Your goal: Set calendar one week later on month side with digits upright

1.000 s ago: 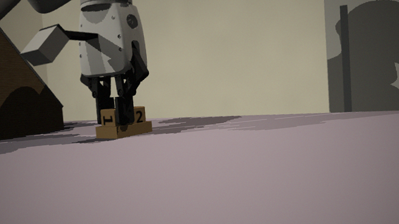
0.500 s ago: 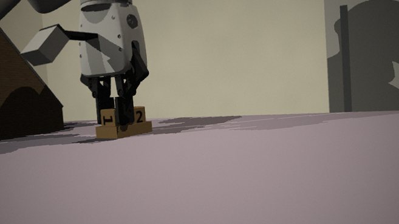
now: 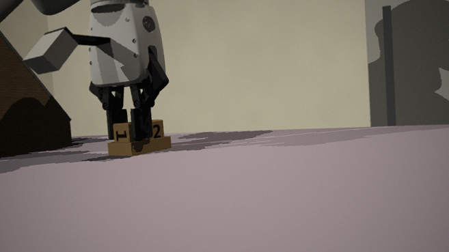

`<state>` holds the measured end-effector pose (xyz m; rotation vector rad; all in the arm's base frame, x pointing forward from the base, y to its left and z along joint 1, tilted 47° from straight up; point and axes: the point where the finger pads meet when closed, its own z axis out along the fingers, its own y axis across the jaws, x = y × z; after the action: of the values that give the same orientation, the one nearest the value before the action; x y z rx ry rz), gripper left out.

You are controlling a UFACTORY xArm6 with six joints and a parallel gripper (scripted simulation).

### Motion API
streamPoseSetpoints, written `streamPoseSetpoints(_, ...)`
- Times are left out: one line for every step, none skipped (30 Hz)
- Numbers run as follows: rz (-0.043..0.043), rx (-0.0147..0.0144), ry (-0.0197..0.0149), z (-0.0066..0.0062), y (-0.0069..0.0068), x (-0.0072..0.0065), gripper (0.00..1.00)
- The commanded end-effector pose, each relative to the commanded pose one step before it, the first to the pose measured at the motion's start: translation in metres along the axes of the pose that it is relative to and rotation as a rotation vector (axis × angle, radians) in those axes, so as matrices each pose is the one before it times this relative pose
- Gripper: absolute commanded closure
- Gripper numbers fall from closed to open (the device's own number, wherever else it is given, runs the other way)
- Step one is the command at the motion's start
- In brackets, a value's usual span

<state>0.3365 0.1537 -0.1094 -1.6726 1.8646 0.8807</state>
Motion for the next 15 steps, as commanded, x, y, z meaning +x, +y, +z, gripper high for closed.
streamPoseSetpoints(-0.00046,0.00228,0.00025,-0.00074,-0.00097,-0.00003,0.55)
streamPoseSetpoints(0.00000,0.00000,0.00000,0.00000,0.00000,0.00000,0.55)
streamPoseSetpoints(0.00000,0.00000,0.00000,0.00000,0.00000,0.00000,0.55)
streamPoseSetpoints(0.00000,0.00000,0.00000,0.00000,0.00000,0.00000,0.51)
streamPoseSetpoints(0.00000,0.00000,0.00000,0.00000,0.00000,0.00000,0.51)
streamPoseSetpoints(0.00000,0.00000,0.00000,0.00000,0.00000,0.00000,0.51)
streamPoseSetpoints(0.00000,0.00000,0.00000,0.00000,0.00000,0.00000,0.51)
streamPoseSetpoints(0.00000,0.00000,0.00000,0.00000,0.00000,0.00000,0.51)
streamPoseSetpoints(0.00000,0.00000,0.00000,0.00000,0.00000,0.00000,0.51)
streamPoseSetpoints(0.00000,0.00000,0.00000,0.00000,0.00000,0.00000,0.51)
streamPoseSetpoints(0.00000,0.00000,0.00000,0.00000,0.00000,0.00000,0.51)
streamPoseSetpoints(0.00000,0.00000,0.00000,0.00000,0.00000,0.00000,0.51)
streamPoseSetpoints(0.00000,0.00000,0.00000,0.00000,0.00000,0.00000,0.51)
streamPoseSetpoints(0.00000,0.00000,0.00000,0.00000,0.00000,0.00000,0.51)
streamPoseSetpoints(0.00000,0.00000,0.00000,-0.00003,0.00000,0.00000,0.51)
